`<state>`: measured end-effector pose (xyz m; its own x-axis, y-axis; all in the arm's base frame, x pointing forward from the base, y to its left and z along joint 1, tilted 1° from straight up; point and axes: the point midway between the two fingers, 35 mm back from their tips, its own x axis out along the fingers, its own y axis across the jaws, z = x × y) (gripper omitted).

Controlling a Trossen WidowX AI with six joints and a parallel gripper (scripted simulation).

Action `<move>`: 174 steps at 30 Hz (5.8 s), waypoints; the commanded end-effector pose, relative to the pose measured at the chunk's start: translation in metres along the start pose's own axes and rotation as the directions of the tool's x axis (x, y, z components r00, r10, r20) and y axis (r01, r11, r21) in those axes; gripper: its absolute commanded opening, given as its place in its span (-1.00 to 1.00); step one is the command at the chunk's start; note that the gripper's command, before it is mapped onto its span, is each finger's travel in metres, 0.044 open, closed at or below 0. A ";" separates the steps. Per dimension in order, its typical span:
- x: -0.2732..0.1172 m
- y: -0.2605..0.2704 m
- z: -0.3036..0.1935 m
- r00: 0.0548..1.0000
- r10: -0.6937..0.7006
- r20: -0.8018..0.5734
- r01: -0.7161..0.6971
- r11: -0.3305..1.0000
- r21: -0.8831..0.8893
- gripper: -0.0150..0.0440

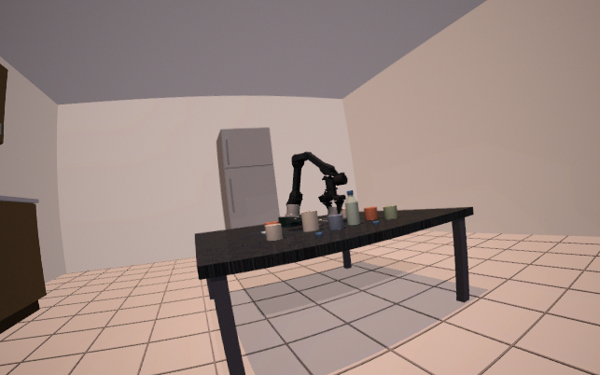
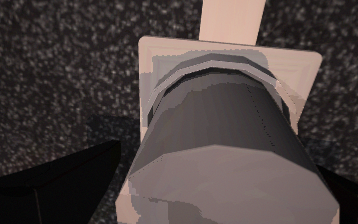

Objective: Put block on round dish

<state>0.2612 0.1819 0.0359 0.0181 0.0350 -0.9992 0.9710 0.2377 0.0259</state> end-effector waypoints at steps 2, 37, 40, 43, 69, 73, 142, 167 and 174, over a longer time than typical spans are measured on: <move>0.008 -0.003 0.002 1.000 -0.006 0.006 0.006 1.000 0.006 1.00; -0.017 0.002 0.000 1.000 -0.006 0.006 0.006 1.000 0.006 -0.49; -0.021 0.003 -0.001 1.000 -0.006 0.006 0.006 1.000 0.006 -0.49; -0.024 0.003 -0.001 1.000 -0.006 0.006 0.006 1.000 0.006 -0.49; -0.057 0.006 -0.002 1.000 -0.006 0.006 0.006 1.000 0.006 -0.49; -0.062 0.006 -0.002 1.000 -0.006 0.006 0.006 1.000 0.006 -0.49; -0.118 -0.003 0.001 1.000 -0.019 0.013 0.019 1.000 0.006 -0.49; -0.118 -0.003 0.001 1.000 -0.019 0.013 0.019 1.000 0.006 -0.49; -0.118 -0.003 0.001 1.000 -0.019 0.013 0.019 1.000 0.006 -0.49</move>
<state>0.2565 0.1756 0.1539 0.0013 0.0169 -0.9999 0.9727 0.2322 0.0052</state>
